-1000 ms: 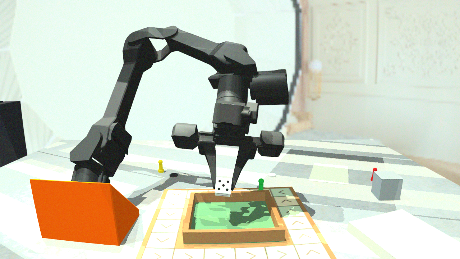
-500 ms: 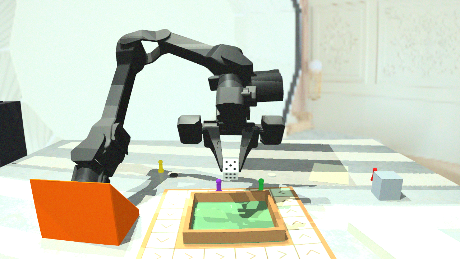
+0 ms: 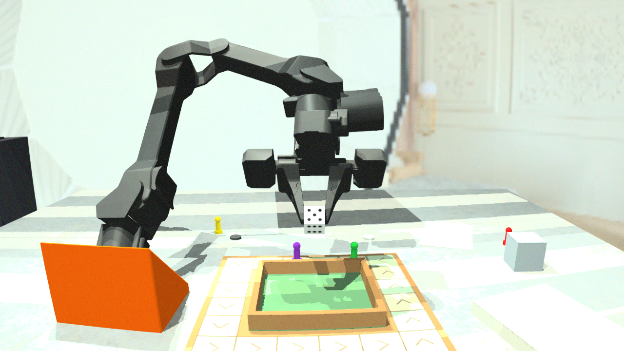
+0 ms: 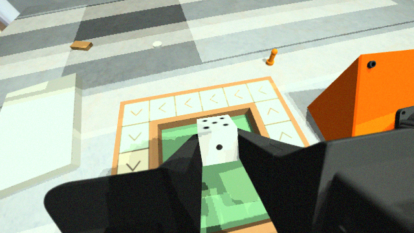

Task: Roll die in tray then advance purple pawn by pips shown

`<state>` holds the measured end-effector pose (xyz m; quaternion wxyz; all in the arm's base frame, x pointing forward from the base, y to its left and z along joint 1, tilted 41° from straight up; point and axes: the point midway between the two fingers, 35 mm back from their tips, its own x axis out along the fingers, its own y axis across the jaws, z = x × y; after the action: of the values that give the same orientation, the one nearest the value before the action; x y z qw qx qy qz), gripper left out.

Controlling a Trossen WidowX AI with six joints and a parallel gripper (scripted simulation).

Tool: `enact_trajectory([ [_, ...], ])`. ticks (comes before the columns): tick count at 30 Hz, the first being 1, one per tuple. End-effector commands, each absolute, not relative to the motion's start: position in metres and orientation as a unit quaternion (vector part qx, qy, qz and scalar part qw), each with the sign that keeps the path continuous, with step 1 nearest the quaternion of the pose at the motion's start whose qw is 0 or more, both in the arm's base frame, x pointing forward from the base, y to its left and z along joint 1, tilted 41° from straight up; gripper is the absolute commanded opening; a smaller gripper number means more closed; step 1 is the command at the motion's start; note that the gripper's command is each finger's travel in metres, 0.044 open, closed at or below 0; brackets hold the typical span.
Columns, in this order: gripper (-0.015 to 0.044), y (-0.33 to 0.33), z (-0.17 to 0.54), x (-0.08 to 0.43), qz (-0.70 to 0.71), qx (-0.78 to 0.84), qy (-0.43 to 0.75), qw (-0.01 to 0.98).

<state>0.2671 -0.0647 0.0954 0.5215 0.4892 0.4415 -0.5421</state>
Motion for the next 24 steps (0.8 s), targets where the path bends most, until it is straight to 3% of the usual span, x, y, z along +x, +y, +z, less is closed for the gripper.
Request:
enact_trajectory([
  [1,0.0000,-0.065,0.095,0.267,-0.542,0.489,0.442,0.521],
  [4,0.0000,-0.065,0.095,0.267,-0.542,0.489,0.442,0.521],
  [21,0.0440,-0.091,0.125,0.264,-0.545,0.488,0.439,0.522],
  [24,0.0440,-0.088,0.111,0.262,-0.515,0.507,0.497,0.480],
])
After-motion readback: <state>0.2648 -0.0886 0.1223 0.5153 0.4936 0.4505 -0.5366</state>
